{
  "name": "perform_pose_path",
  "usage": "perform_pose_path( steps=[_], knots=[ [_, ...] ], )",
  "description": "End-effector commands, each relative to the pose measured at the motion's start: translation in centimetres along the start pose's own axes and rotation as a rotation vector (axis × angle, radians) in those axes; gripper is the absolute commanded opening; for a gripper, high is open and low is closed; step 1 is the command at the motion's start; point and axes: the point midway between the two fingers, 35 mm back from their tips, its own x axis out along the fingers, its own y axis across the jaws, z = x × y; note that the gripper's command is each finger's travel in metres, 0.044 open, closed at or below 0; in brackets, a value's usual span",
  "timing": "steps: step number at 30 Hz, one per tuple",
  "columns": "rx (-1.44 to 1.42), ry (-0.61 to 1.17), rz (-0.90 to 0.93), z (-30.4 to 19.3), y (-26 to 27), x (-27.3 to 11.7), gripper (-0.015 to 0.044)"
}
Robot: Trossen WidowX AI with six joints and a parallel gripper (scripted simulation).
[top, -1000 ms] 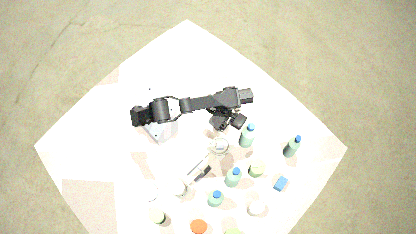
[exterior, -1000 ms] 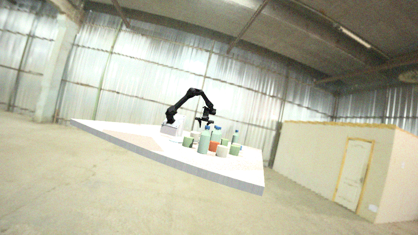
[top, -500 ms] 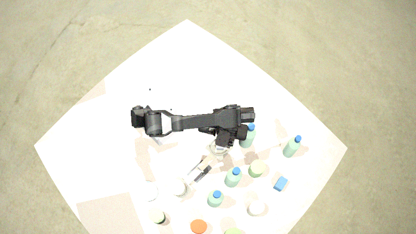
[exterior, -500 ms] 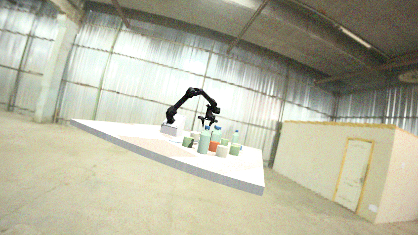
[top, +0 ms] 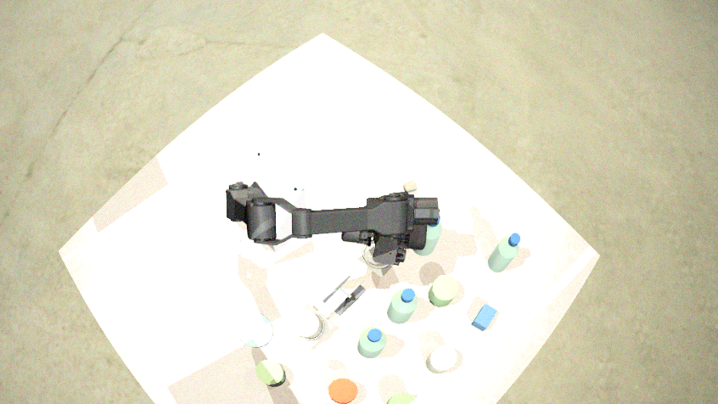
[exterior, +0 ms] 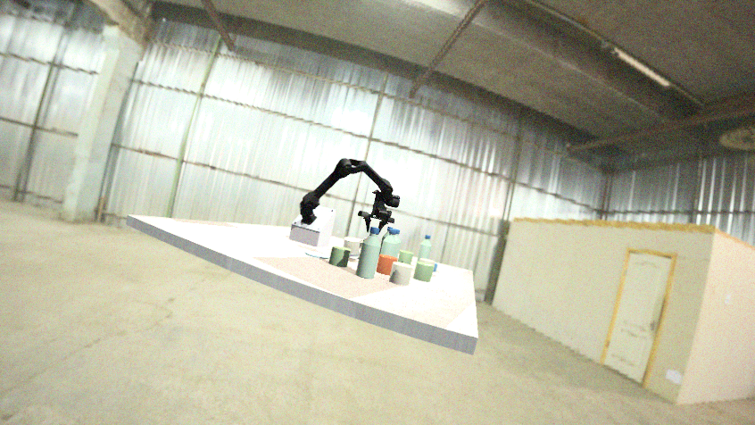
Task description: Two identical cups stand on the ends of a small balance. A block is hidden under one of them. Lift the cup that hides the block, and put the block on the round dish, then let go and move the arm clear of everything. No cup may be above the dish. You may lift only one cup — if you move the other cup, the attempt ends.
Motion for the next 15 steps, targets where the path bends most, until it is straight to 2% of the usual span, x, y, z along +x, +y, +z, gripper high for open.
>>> perform_pose_path(
  steps=[1,15],
  knots=[
    [-0.009,-0.006,-0.001,0.0,-0.1,0.5,0.026],
    [-0.009,-0.007,-0.001,0.1,0.0,2.8,0.026]
  ],
)
